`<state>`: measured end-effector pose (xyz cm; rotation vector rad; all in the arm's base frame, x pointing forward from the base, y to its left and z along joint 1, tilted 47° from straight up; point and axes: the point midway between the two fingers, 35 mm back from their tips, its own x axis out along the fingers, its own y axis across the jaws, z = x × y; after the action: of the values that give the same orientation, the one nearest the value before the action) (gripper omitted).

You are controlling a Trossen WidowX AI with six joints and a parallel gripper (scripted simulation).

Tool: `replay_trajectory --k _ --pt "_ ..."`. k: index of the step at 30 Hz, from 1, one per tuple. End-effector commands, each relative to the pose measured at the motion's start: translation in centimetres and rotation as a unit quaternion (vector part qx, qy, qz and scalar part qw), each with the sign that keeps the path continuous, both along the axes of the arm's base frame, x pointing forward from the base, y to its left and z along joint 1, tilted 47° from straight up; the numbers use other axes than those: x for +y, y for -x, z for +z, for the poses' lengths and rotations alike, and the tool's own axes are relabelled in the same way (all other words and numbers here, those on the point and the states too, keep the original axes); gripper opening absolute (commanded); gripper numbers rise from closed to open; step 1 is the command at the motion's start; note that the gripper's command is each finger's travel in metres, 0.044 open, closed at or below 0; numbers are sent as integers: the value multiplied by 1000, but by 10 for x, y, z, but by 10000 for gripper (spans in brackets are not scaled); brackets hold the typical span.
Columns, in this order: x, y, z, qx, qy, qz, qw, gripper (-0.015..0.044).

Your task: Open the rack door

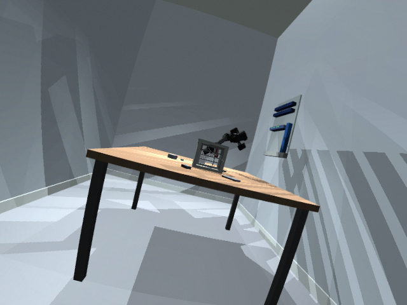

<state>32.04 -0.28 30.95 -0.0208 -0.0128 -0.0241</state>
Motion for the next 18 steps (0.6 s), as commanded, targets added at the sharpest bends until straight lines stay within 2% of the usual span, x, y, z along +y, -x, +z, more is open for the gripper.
replay_trajectory --k 1,4,5,18 --pt "0 -1 -1 3 1 0 1000 374" --pt "-4 -8 -13 43 18 5 999 295" --pt "-5 -11 -18 60 24 7 998 285" --pt "-28 -29 -85 270 63 60 959 285"
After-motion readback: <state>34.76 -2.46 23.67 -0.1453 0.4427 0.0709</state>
